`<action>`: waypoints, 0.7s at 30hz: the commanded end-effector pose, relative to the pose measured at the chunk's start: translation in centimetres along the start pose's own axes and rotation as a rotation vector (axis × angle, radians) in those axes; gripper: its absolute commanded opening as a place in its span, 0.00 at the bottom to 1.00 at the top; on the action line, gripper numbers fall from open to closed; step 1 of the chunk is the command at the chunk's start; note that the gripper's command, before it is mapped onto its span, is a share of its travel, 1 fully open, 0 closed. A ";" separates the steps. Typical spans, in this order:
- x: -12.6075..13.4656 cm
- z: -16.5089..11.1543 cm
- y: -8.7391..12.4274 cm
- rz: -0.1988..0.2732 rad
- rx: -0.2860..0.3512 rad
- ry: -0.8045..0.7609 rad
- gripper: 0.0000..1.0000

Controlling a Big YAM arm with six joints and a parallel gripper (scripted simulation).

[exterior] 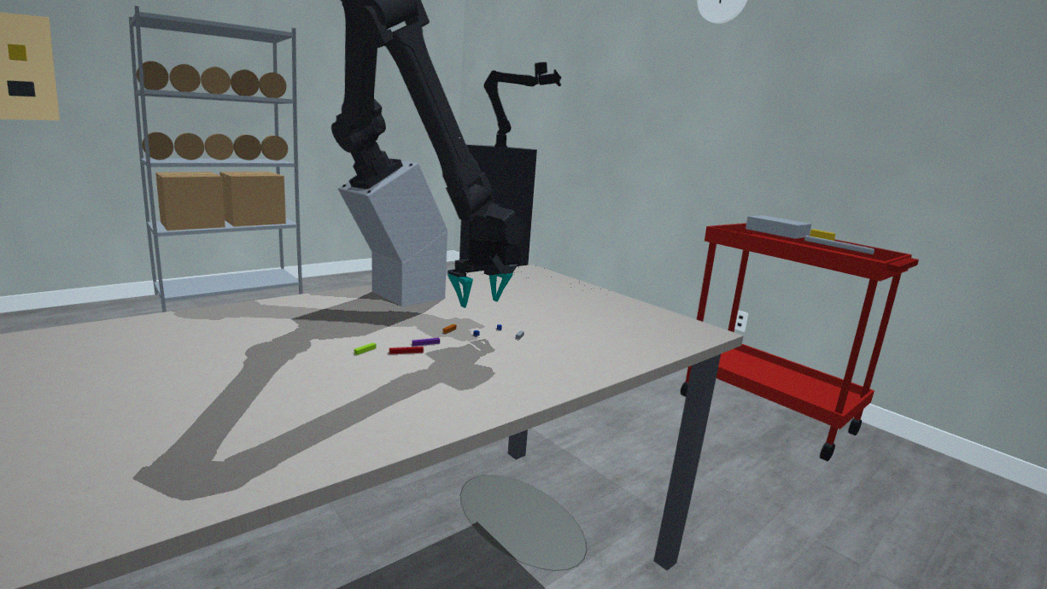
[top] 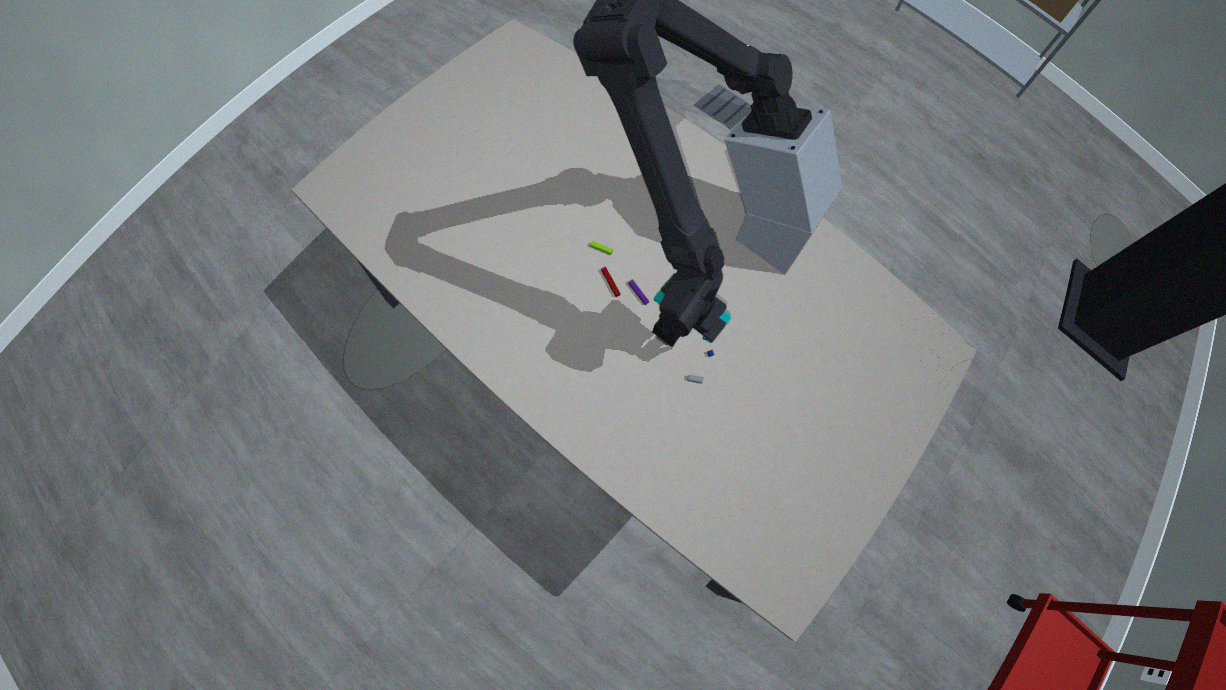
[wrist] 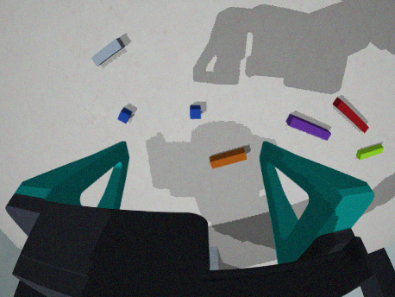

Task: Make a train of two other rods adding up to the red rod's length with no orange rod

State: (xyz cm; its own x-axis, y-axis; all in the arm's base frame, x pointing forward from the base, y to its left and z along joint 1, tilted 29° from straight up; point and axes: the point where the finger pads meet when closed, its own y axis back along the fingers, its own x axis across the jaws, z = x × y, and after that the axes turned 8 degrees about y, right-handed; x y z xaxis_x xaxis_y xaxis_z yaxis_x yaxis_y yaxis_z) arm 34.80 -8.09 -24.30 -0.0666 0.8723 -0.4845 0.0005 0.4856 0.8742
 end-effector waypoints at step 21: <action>0.3 -0.5 -0.8 -0.001 0.025 0.027 0.24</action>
State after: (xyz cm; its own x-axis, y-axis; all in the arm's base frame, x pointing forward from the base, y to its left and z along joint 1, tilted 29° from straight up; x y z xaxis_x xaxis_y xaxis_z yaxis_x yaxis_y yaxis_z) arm 34.37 -8.40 -24.66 -0.0745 0.8720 -0.4838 0.0164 0.4862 0.8737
